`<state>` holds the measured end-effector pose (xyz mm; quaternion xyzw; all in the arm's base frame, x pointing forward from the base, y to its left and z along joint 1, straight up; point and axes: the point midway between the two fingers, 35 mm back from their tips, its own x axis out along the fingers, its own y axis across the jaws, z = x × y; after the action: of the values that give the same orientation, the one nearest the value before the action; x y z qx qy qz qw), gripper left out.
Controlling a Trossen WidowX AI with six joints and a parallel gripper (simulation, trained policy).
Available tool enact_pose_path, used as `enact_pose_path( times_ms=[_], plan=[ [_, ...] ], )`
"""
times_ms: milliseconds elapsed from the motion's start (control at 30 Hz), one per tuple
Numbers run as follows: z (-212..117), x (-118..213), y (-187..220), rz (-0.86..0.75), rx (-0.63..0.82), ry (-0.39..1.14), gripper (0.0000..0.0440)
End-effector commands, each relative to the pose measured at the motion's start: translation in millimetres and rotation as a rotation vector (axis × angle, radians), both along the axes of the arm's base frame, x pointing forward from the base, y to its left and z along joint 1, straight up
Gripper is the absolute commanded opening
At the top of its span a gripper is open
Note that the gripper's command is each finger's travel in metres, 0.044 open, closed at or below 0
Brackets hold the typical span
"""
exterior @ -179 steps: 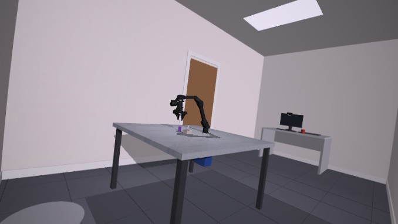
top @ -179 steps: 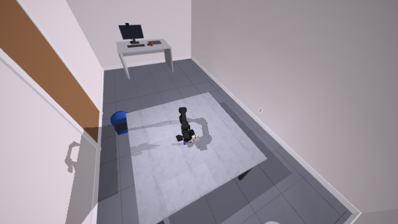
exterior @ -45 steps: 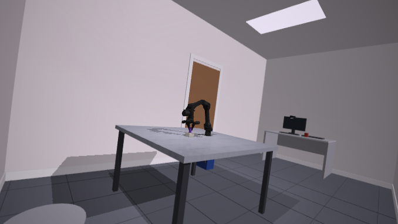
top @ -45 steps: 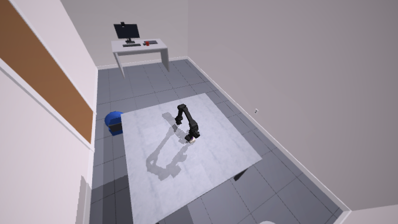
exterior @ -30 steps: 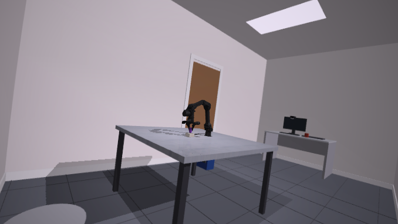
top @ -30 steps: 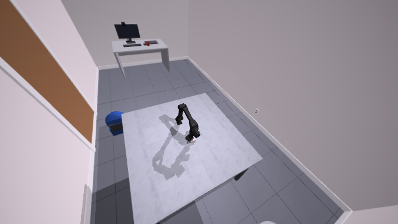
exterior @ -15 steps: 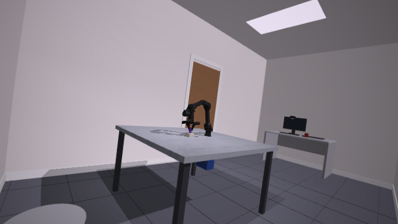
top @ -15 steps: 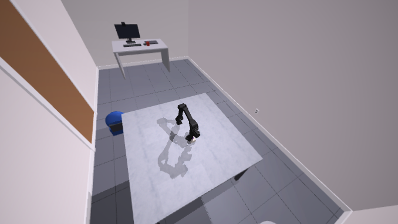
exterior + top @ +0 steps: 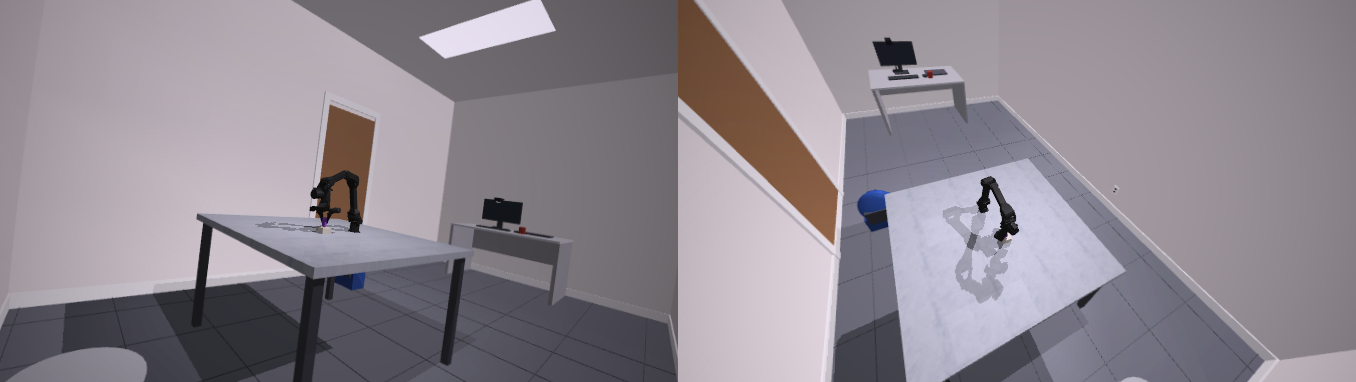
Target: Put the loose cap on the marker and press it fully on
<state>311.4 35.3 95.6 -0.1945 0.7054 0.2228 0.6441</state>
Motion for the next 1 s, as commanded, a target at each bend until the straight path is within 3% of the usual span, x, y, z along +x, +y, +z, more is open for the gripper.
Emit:
enact_pose_path(
  times_ms=[0, 467, 567, 933, 967],
  plan=[
    [-17.7, -5.4, -5.6, 0.007, -0.027, 0.05, 0.0121],
    [-19.1, -2.4, -9.0, 0.044, -0.037, 0.026, 0.0144],
    [-19.4, -6.6, -9.0, 0.051, -0.032, 0.035, 0.0165],
    [-8.1, -14.6, -7.1, 0.081, -0.018, 0.004, 0.0434],
    [-6.5, -14.0, -6.9, 0.083, -0.017, -0.006, 0.044]
  ],
)
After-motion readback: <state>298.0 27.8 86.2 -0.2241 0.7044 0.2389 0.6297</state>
